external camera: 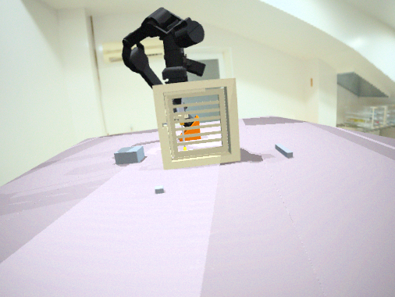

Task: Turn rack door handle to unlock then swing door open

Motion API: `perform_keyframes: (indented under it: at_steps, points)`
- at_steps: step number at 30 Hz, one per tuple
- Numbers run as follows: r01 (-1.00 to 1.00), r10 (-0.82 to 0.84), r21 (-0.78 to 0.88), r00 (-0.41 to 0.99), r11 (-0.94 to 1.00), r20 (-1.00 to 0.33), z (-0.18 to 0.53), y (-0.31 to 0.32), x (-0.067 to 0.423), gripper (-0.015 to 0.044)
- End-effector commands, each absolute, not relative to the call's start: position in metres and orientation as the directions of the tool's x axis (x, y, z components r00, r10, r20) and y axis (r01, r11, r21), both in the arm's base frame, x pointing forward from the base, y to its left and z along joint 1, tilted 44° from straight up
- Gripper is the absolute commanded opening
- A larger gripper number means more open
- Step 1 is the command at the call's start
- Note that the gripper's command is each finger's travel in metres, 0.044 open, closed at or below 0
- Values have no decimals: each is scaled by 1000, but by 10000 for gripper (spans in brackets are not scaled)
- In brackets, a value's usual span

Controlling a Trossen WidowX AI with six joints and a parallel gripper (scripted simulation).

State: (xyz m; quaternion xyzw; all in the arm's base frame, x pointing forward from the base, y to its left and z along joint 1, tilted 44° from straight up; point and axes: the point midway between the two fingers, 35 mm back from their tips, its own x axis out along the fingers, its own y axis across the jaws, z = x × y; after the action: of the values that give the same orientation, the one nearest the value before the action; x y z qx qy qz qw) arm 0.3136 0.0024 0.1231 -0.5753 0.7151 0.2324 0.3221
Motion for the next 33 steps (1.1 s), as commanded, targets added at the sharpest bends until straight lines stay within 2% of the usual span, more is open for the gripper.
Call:
perform_keyframes:
  at_steps: [1, 7, 14, 27, 33]
  points:
    - [-991, -671, 74, -132, 115, -729, 123, 3, 314, 291]
    - [-991, -671, 123, -132, 61, -729, 123, 3, 314, 291]
    - [-991, -671, 123, -132, 61, -729, 123, 3, 314, 107]
    - [-991, -671, 123, -132, 61, -729, 123, 3, 314, 20]
    - [-991, -671, 104, -132, 82, -729, 122, 3, 313, 19]
